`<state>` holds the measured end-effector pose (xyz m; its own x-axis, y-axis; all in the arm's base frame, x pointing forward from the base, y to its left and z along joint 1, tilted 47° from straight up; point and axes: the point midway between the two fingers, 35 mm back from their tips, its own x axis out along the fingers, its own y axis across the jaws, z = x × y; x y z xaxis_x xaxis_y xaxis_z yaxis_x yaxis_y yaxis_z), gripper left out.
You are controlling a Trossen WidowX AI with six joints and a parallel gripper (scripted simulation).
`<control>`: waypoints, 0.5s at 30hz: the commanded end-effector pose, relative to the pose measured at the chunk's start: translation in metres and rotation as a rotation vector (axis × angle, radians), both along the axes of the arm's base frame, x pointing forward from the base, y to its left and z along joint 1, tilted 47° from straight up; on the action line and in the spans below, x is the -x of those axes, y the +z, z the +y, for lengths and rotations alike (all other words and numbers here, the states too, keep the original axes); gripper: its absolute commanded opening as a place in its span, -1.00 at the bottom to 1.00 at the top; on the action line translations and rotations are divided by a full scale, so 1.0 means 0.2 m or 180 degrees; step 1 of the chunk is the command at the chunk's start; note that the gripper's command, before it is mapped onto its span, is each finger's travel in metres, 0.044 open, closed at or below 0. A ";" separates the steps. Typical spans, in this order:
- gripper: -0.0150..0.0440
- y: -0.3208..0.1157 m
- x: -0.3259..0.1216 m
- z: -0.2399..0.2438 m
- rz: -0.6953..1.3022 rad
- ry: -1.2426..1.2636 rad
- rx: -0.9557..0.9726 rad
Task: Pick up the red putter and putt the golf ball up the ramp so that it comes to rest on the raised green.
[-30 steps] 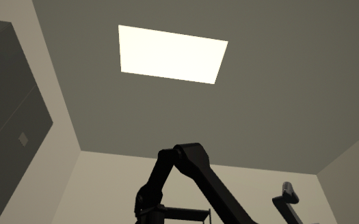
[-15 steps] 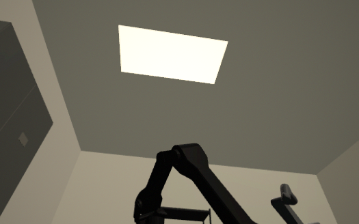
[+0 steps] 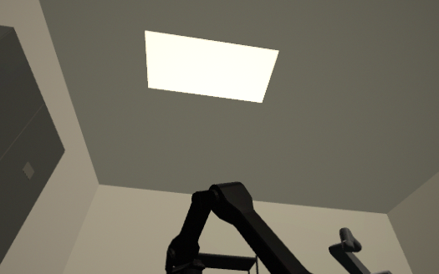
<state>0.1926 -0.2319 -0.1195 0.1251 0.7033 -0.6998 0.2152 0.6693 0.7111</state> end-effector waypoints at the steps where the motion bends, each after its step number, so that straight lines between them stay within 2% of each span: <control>1: -0.49 -0.03 0.01 -0.04 -0.0014 -0.0003 0.0016; 10: -0.49 -0.02 0.01 -0.02 -0.0005 -0.0002 -0.0001; 15: -0.49 0.19 -0.08 0.14 -0.0005 -0.0006 0.0004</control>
<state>0.1965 -0.2242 -0.1072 0.1231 0.7021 -0.7013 0.2220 0.6693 0.7090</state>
